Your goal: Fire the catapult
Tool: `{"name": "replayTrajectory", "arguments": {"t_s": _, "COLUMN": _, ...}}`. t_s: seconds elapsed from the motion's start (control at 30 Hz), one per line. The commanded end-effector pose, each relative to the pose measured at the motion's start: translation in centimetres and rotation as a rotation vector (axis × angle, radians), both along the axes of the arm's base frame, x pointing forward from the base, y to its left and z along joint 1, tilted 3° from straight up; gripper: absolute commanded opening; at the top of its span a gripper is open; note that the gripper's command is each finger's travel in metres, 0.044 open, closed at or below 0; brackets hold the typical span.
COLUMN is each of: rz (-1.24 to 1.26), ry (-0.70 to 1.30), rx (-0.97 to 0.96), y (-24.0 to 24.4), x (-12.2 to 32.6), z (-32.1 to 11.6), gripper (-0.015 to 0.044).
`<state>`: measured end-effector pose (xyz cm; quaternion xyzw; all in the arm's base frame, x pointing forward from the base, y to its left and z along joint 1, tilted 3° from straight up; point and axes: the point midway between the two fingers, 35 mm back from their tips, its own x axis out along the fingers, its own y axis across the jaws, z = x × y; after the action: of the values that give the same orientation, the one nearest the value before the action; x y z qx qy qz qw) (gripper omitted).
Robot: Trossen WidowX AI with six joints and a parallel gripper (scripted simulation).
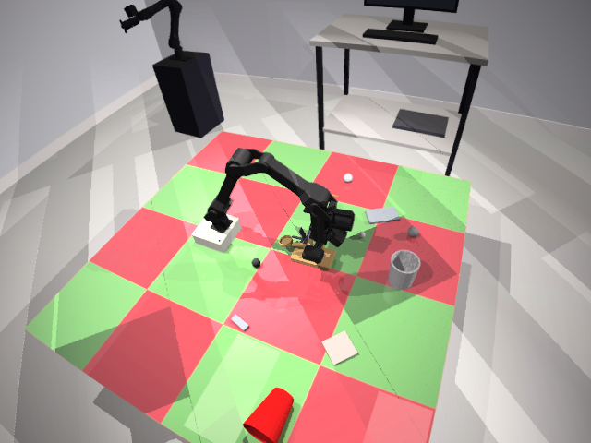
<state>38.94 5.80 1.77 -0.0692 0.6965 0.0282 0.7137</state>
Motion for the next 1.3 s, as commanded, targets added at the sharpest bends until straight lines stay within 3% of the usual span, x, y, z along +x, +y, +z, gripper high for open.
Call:
{"name": "replayTrajectory", "arguments": {"t_s": 0.0, "rz": 0.000, "ry": -0.001, "rx": 0.000, "y": 0.0, "x": 0.0, "z": 0.1, "gripper": 0.0335}}
{"name": "replayTrajectory", "arguments": {"t_s": 0.27, "rz": 0.000, "ry": -0.001, "rx": 0.000, "y": 0.0, "x": 0.0, "z": 0.1, "gripper": 0.0125}}
{"name": "replayTrajectory", "arguments": {"t_s": 0.43, "rz": 0.000, "ry": -0.001, "rx": 0.000, "y": 0.0, "x": 0.0, "z": 0.1, "gripper": 0.0092}}
{"name": "replayTrajectory", "arguments": {"t_s": 0.57, "rz": 0.000, "ry": -0.001, "rx": 0.002, "y": 0.3, "x": 0.0, "z": 3.9, "gripper": 0.0000}}
{"name": "replayTrajectory", "arguments": {"t_s": 0.73, "rz": 0.000, "ry": -0.001, "rx": 0.002, "y": 0.3, "x": -0.1, "z": 5.0, "gripper": 0.0000}}
{"name": "replayTrajectory", "arguments": {"t_s": 1.27, "rz": 0.002, "ry": 0.001, "rx": 0.002, "y": 0.2, "x": 0.2, "z": 2.7, "gripper": 0.0000}}
